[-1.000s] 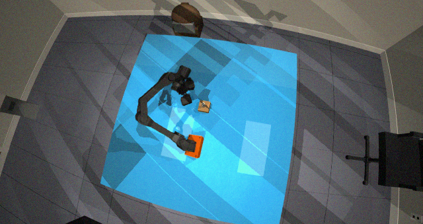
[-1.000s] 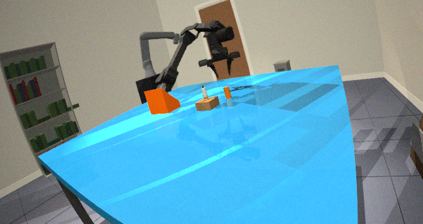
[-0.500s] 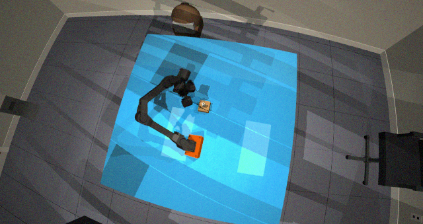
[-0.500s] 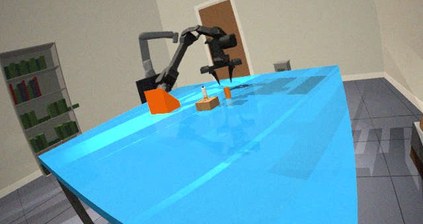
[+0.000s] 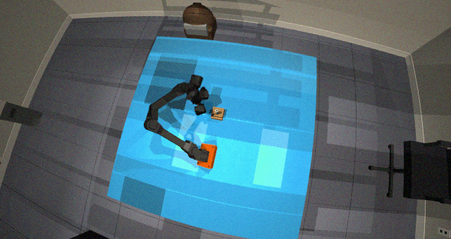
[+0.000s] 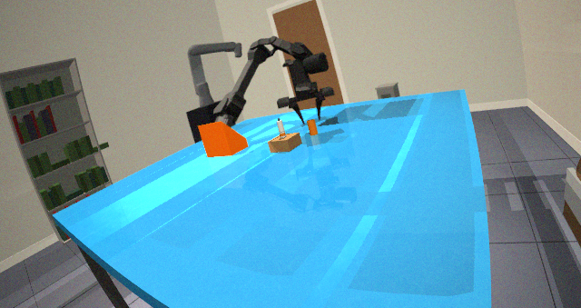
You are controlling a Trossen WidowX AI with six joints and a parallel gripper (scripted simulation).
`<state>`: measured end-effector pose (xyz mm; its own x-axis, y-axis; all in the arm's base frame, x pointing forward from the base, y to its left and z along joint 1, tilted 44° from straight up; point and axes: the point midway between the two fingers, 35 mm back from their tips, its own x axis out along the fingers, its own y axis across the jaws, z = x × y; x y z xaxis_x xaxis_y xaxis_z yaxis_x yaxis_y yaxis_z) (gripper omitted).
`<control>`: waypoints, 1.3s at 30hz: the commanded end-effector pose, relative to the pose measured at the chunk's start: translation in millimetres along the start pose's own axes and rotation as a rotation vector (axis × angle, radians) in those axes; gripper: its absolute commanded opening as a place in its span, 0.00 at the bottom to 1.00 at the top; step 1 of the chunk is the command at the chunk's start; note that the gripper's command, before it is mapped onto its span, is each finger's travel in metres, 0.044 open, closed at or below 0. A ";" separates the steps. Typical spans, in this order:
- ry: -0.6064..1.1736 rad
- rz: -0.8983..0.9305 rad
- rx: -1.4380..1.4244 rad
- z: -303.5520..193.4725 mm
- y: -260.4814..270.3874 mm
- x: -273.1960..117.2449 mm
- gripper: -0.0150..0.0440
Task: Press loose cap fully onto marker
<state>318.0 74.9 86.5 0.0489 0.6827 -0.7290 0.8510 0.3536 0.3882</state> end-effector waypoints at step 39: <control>0.006 0.001 -0.004 -0.1 -1.6 10.8 0.25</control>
<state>316.0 85.7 72.1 0.0457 0.6852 -0.7270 0.8530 0.3520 0.3854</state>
